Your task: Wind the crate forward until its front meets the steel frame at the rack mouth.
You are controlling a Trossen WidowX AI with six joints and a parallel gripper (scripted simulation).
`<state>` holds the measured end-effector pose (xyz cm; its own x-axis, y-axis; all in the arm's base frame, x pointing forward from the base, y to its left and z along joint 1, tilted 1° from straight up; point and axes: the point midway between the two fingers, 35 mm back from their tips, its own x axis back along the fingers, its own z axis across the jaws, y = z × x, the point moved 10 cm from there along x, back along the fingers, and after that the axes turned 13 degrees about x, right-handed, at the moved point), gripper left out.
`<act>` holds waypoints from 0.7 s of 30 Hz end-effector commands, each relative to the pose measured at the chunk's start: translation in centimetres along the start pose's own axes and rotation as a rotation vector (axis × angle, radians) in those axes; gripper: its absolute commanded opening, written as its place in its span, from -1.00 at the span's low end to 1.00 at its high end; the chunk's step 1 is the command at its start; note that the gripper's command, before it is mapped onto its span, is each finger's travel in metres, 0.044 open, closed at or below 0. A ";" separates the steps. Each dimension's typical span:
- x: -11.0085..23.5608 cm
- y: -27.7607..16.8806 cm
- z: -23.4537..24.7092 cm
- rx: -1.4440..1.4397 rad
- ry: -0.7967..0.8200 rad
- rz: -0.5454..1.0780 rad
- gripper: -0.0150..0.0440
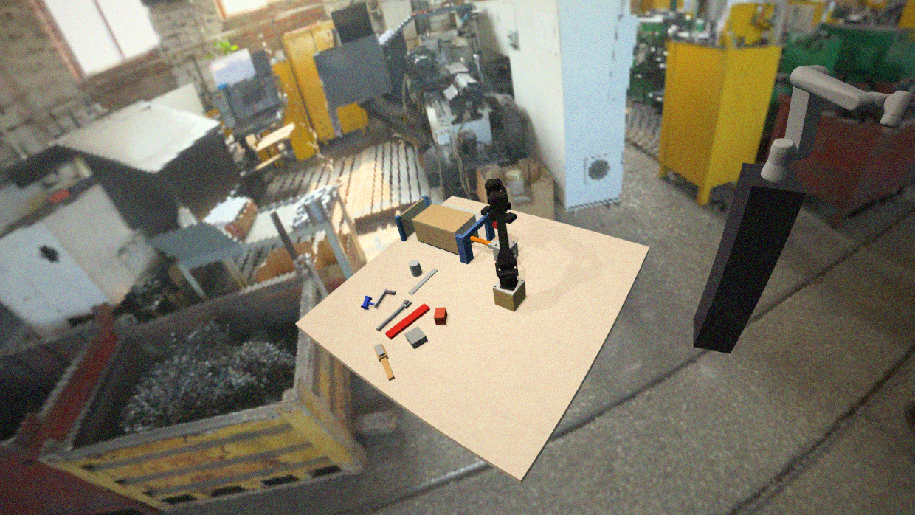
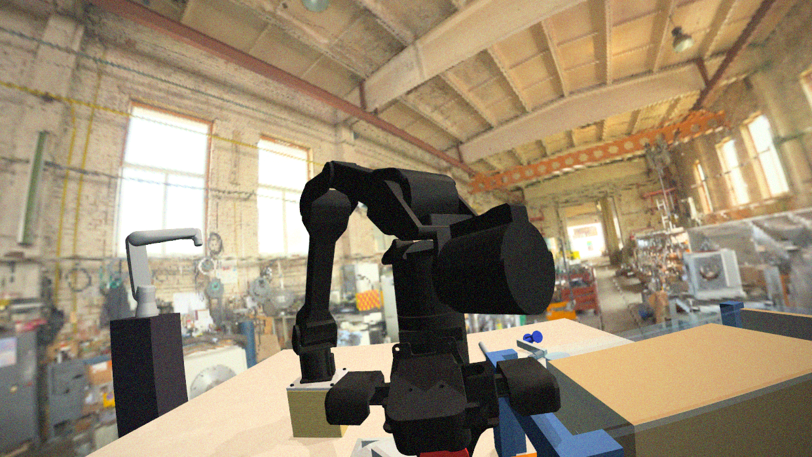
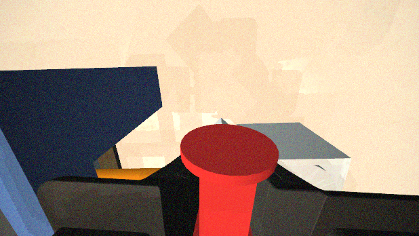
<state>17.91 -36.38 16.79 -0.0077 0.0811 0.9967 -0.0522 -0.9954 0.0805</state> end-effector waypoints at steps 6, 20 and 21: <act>-0.1 -1.5 1.5 0.018 0.018 0.031 -0.49; 0.0 -2.8 2.5 0.018 0.019 0.032 -0.49; 0.0 -2.9 2.6 0.018 0.019 0.032 -0.49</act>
<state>19.37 -35.06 16.75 -0.0137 0.0844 0.9963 -0.0615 -0.9946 0.0834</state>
